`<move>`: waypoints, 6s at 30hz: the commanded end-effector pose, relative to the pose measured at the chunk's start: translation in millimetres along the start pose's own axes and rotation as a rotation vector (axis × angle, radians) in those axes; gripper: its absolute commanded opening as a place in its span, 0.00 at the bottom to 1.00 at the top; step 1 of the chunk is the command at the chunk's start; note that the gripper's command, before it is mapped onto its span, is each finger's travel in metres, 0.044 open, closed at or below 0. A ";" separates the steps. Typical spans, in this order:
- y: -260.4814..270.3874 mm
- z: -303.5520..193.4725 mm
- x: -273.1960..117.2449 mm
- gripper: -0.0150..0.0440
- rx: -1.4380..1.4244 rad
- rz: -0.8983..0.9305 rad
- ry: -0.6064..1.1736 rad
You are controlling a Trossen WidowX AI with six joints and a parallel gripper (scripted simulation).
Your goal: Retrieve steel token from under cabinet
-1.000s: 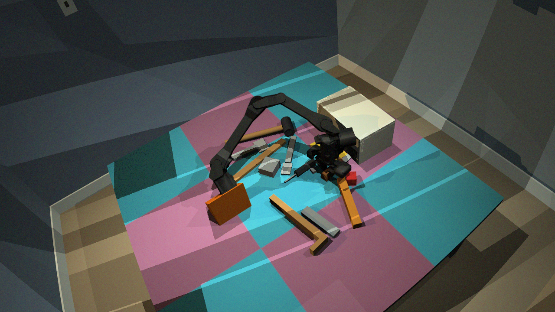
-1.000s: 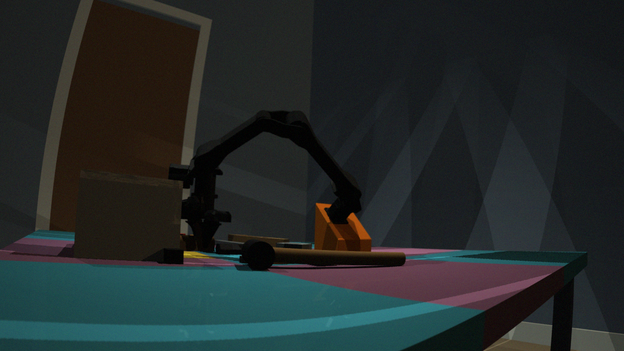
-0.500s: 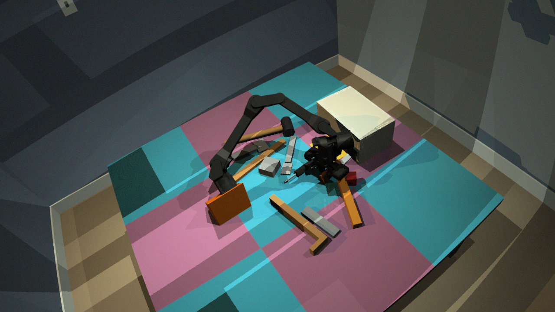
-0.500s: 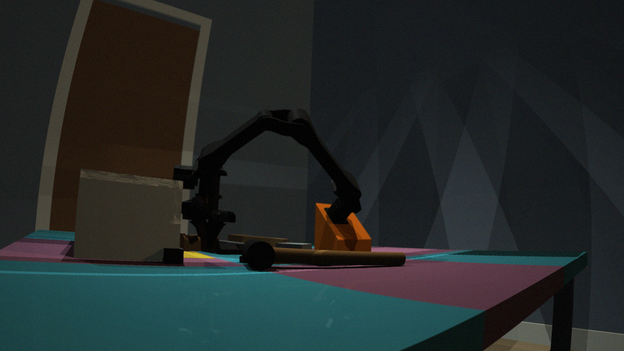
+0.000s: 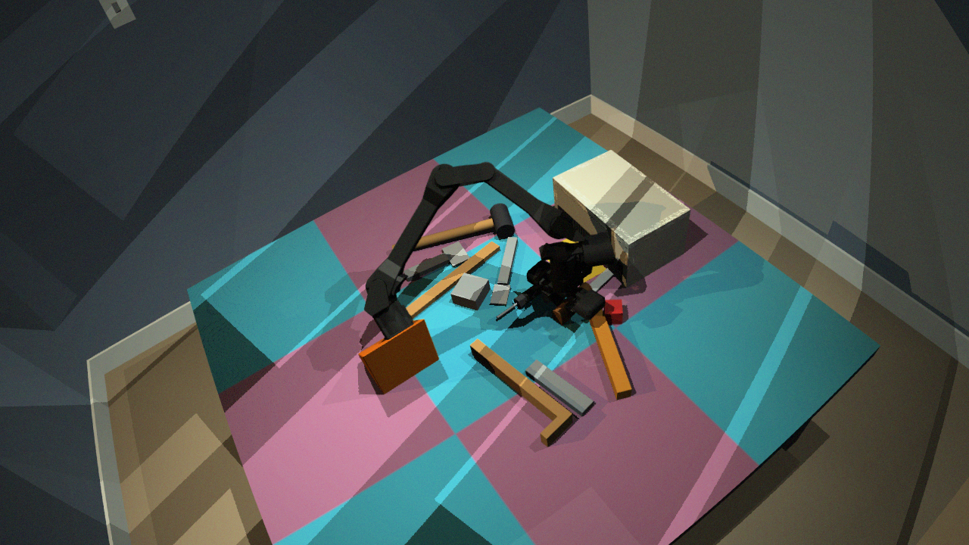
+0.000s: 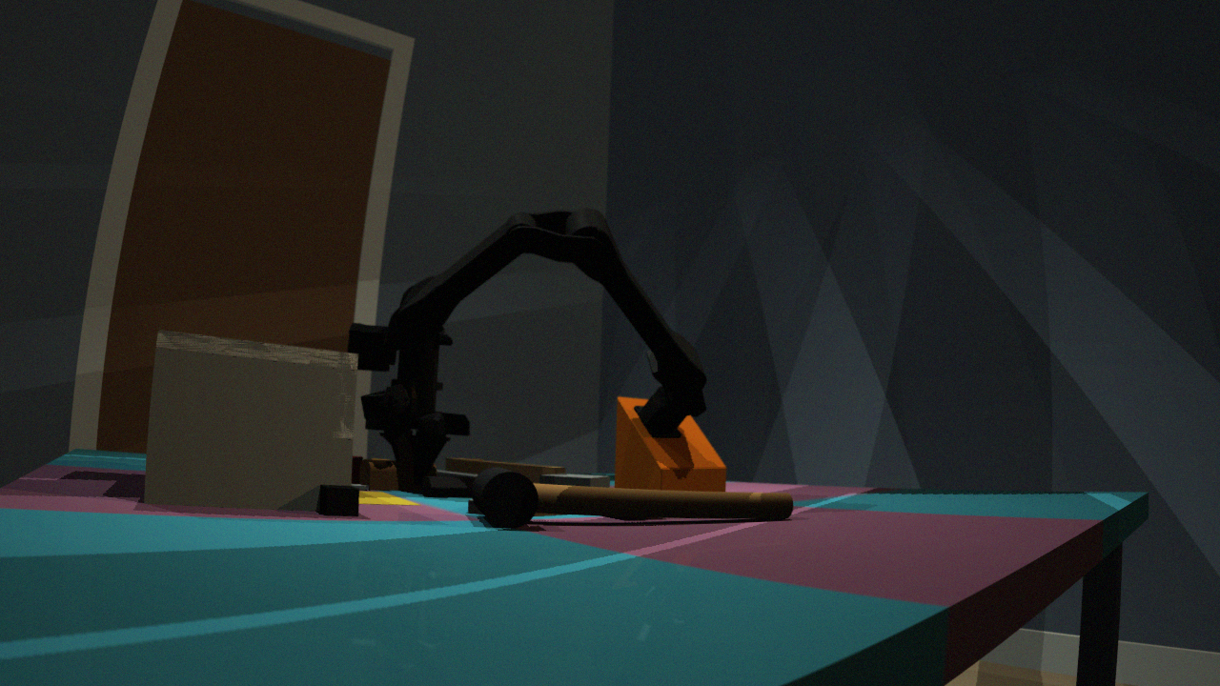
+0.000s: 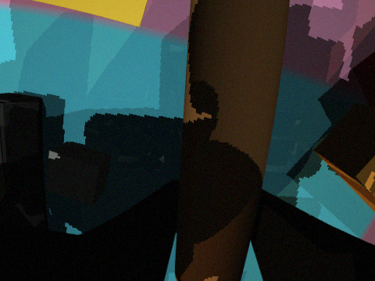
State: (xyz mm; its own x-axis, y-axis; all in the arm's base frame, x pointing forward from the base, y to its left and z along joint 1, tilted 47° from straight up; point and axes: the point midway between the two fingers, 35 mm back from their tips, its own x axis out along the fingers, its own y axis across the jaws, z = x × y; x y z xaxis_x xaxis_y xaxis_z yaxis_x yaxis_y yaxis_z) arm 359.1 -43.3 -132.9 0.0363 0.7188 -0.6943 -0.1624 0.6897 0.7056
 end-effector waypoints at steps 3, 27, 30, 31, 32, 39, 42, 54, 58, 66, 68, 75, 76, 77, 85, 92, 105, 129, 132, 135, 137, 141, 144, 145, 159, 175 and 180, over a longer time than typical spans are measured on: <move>-0.3 -8.6 0.8 0.25 -0.001 0.001 0.003; -1.5 -37.5 0.9 0.25 0.000 0.000 0.004; -1.7 -41.2 0.9 0.25 0.000 0.000 0.004; -1.7 -42.5 0.9 0.25 0.000 0.000 0.004; -1.8 -43.8 0.9 0.25 0.000 0.000 0.004; -2.3 -53.2 0.9 0.25 0.000 0.000 0.004; -2.5 -57.2 0.9 0.25 0.000 0.000 0.005; -3.4 -74.2 0.9 0.25 0.001 -0.001 0.005; -3.8 -80.3 0.8 0.25 0.001 -0.001 0.005; -4.6 -92.8 0.8 0.25 0.002 -0.001 0.006; -4.8 -96.1 0.8 0.25 0.002 -0.002 0.006; -5.7 -107.6 0.7 0.25 0.002 -0.002 0.006; -5.8 -109.4 0.7 0.25 0.002 -0.002 0.007; -5.9 -111.2 0.7 0.25 0.002 -0.002 0.007; -7.0 -125.6 0.5 0.25 0.003 -0.003 0.007; -8.2 -137.9 0.5 0.25 0.003 -0.003 0.008; -5.2 -133.6 -1.3 0.25 0.056 -0.005 0.007; 20.1 -132.9 -3.8 0.25 0.098 -0.002 0.008; 23.3 -132.9 -3.9 0.25 0.100 -0.001 0.008; 26.4 -132.9 -4.0 0.25 0.103 -0.001 0.008; 28.5 -132.9 -4.0 0.25 0.105 0.000 0.008; 32.7 -133.0 -4.1 0.25 0.109 0.000 0.008; 30.6 -134.4 -2.6 0.34 0.113 0.004 0.013; 30.6 -134.4 -2.6 0.39 0.113 0.004 0.013; 30.9 -134.7 -2.2 0.71 0.112 0.000 0.008; 31.0 -135.5 -1.2 0.53 0.109 -0.001 0.010; 31.0 -135.5 -1.2 0.44 0.109 -0.001 0.010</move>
State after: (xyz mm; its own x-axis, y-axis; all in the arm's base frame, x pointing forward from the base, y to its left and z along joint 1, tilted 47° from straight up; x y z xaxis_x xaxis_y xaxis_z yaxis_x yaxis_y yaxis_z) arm 220.3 -34.3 -129.5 0.0258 0.7177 -0.6958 -0.0523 0.6961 0.7161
